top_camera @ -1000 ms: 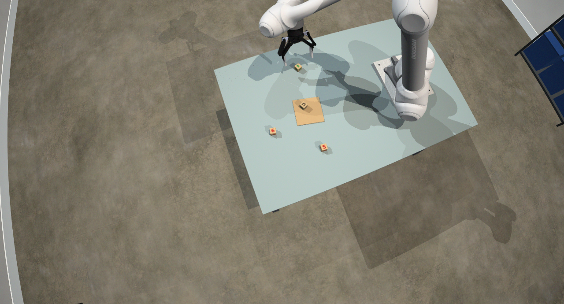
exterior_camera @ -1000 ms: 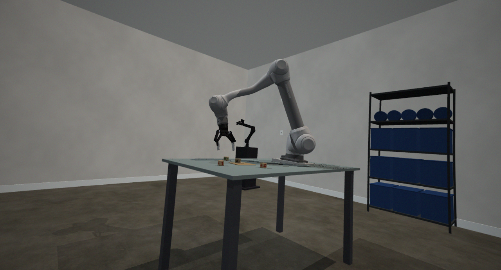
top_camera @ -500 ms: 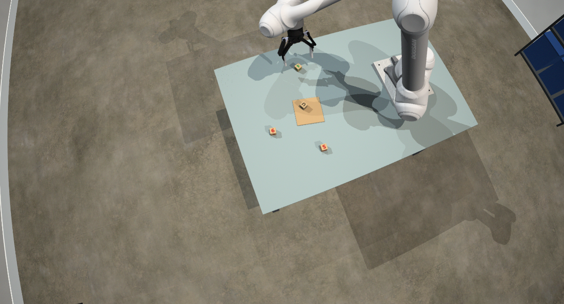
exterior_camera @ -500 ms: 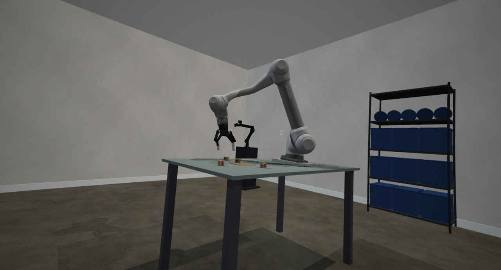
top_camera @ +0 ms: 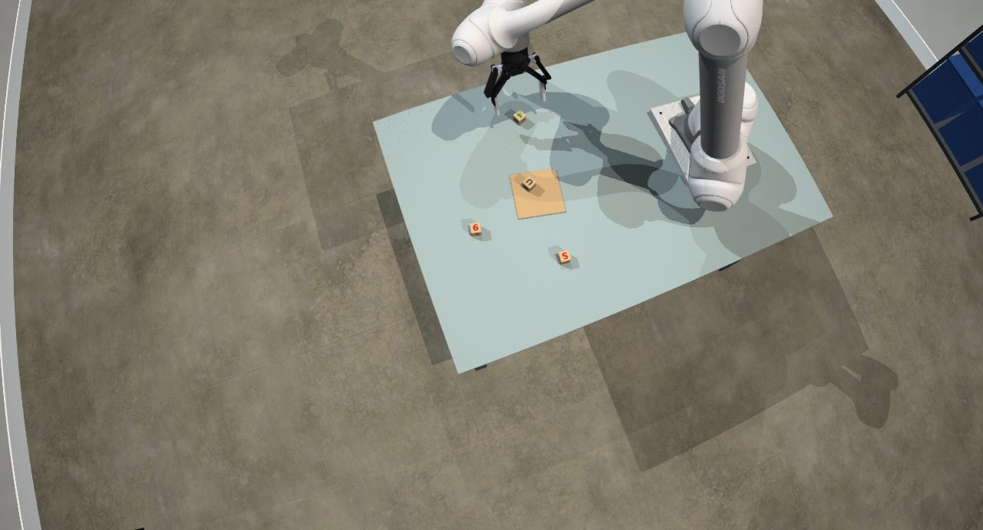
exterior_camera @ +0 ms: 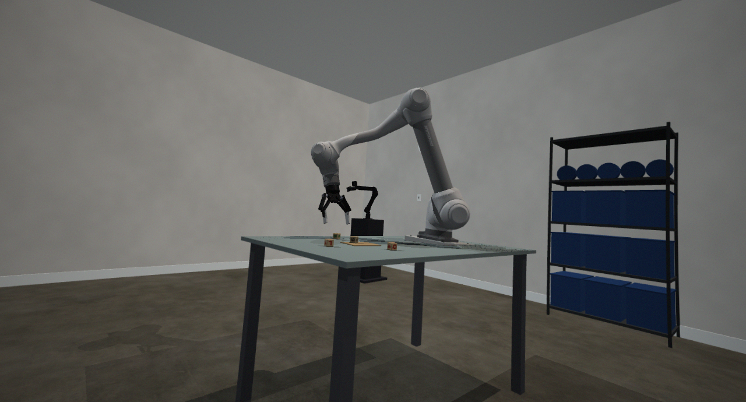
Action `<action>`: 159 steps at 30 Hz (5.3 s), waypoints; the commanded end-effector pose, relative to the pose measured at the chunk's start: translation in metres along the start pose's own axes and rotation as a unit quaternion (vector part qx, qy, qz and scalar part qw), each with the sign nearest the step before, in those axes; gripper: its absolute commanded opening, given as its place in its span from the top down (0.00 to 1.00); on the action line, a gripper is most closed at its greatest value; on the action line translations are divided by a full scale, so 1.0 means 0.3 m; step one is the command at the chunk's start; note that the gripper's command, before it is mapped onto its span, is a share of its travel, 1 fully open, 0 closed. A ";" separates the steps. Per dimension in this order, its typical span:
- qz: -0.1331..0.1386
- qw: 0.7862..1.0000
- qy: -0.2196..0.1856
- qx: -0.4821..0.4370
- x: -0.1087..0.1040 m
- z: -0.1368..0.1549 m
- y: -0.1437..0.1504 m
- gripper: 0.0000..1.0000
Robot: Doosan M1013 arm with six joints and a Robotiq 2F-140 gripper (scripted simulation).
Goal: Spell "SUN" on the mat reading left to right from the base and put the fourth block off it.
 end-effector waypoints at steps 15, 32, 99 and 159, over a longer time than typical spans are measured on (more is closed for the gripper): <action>0.002 1.000 0.003 0.002 0.012 0.008 -0.006 0.00; 0.002 1.000 0.003 0.002 0.012 0.008 -0.006 0.00; -0.065 0.968 -0.159 -0.182 -0.195 -0.121 0.024 0.00; -0.066 0.968 -0.159 -0.182 -0.080 -0.082 0.014 0.60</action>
Point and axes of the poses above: the point where the finger pads meet when closed, its own x axis out along the fingers, its own y axis across the jaws, z = x × y, the point moved 3 cm from there along -x, back along the fingers, and after that the axes turned 12 degrees about -x, right-handed, at the moved point
